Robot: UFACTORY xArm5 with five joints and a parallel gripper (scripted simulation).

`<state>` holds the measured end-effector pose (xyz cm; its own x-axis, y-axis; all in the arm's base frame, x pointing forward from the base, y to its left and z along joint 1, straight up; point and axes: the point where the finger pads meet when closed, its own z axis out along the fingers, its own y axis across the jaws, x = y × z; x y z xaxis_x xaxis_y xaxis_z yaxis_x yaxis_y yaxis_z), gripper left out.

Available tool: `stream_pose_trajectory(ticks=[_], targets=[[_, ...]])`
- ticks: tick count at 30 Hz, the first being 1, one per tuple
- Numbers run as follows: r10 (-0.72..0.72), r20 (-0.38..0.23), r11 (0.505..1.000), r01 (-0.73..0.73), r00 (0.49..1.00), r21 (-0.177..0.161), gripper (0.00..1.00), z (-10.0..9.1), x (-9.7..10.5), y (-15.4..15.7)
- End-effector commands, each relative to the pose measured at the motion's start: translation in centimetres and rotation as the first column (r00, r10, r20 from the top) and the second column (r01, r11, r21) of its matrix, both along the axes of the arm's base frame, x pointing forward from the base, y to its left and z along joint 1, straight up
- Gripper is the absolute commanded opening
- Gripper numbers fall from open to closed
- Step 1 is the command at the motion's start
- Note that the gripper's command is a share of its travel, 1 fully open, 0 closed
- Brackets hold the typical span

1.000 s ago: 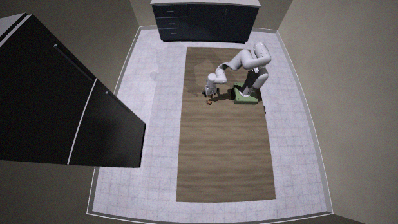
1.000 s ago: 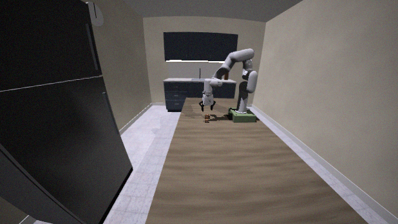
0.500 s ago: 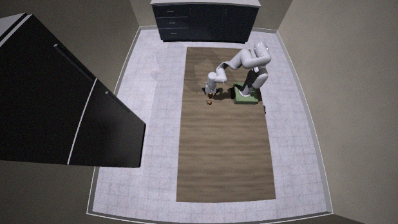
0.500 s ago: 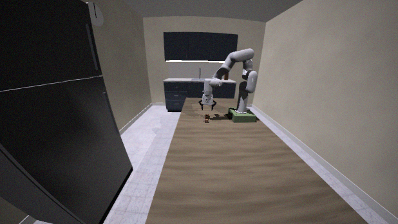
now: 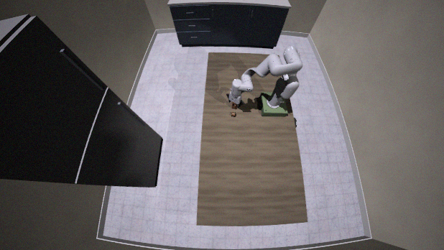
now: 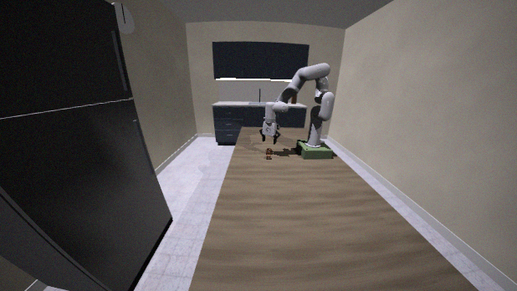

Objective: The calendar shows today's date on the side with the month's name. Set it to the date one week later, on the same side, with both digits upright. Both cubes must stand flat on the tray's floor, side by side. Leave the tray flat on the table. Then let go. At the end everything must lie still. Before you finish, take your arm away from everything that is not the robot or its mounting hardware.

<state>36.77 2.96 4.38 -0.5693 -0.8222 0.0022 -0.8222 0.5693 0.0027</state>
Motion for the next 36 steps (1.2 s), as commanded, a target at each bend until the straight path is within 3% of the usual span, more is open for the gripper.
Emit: stream_pose_trajectory(ticks=[1, 3, 7, 16, 19, 21, 26, 28, 29, 33, 36], targets=[[-0.115, 0.004, 0.993, 0.115, 0.993, 0.0, 1.0, 0.1, 0.1, -0.3], [-0.225, 0.004, 0.974, 0.225, 0.974, 0.0, 1.0, 0.1, 0.0, -0.6], [-0.306, 0.004, 0.952, 0.306, 0.952, 0.0, 1.0, 0.1, -0.1, -0.8], [-0.564, 0.004, 0.825, 0.564, 0.825, 0.0, 1.0, 0.0, -0.3, -1.6], [-0.566, 0.004, 0.825, 0.566, 0.825, 0.0, 1.0, 0.0, -0.3, -1.6], [-0.663, 0.004, 0.748, 0.663, 0.748, 0.0, 1.0, 0.0, -0.4, -1.9], [-0.74, 0.004, 0.672, 0.74, 0.672, 0.0, 1.0, 0.0, -0.5, -2.2], [-0.796, 0.004, 0.606, 0.796, 0.606, 0.0, 1.0, 0.0, -0.5, -2.5], [-0.799, 0.004, 0.602, 0.799, 0.602, 0.0, 1.0, 0.0, -0.5, -2.5], [-0.871, 0.004, 0.492, 0.871, 0.492, 0.0, 1.0, 0.0, -0.6, -2.8], [-0.882, 0.004, 0.472, 0.882, 0.472, 0.0, 1.0, 0.0, -0.6, -2.9]])
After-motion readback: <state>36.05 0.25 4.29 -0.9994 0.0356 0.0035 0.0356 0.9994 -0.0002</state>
